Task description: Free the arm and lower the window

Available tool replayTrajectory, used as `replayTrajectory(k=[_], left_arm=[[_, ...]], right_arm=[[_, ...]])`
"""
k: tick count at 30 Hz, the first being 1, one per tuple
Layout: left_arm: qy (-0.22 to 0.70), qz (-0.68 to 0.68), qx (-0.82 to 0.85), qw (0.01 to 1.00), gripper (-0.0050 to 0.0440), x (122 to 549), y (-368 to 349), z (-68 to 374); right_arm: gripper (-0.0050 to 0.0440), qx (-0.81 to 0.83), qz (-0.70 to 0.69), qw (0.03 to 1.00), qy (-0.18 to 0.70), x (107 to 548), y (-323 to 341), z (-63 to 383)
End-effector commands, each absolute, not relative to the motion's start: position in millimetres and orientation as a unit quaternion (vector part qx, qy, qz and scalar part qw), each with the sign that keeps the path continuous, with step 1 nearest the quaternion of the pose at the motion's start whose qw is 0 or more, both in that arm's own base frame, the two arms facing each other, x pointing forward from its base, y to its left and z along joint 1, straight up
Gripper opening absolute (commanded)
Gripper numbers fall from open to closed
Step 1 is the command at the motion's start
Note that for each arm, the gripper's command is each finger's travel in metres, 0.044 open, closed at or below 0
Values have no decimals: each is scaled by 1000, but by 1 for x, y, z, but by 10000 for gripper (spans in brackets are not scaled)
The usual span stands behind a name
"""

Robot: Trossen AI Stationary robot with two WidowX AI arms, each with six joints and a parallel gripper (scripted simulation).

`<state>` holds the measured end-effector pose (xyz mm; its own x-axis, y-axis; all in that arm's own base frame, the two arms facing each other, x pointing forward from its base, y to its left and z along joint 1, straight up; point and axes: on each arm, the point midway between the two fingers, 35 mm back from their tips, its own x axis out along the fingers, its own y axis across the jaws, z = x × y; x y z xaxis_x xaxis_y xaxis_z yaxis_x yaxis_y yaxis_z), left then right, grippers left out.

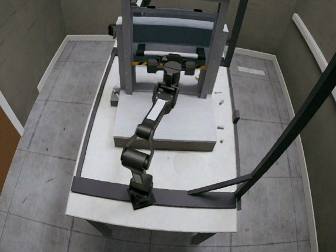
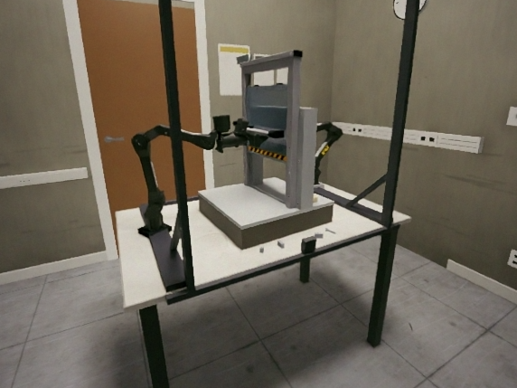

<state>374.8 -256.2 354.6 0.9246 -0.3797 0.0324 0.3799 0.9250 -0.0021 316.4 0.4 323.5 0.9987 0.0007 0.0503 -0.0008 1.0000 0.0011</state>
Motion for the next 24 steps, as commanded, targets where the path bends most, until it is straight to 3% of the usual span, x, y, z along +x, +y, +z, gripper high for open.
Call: replayTrajectory(k=[1, 14, 16, 24], left_arm=[[-72, -189, -40, 978, 400, 359, -243, 399], [-83, -186, -39, 978, 400, 361, -242, 397], [-71, -185, -32, 980, 400, 362, -243, 376], [-74, -184, -36, 979, 400, 366, -244, 366]], right_arm=[[400, 0, 1, 999, -39, 314, 1, 335], [400, 0, 1, 999, -39, 314, 1, 335], [400, 0, 1, 999, -39, 314, 1, 335], [400, 0, 1, 999, -39, 314, 1, 335]])
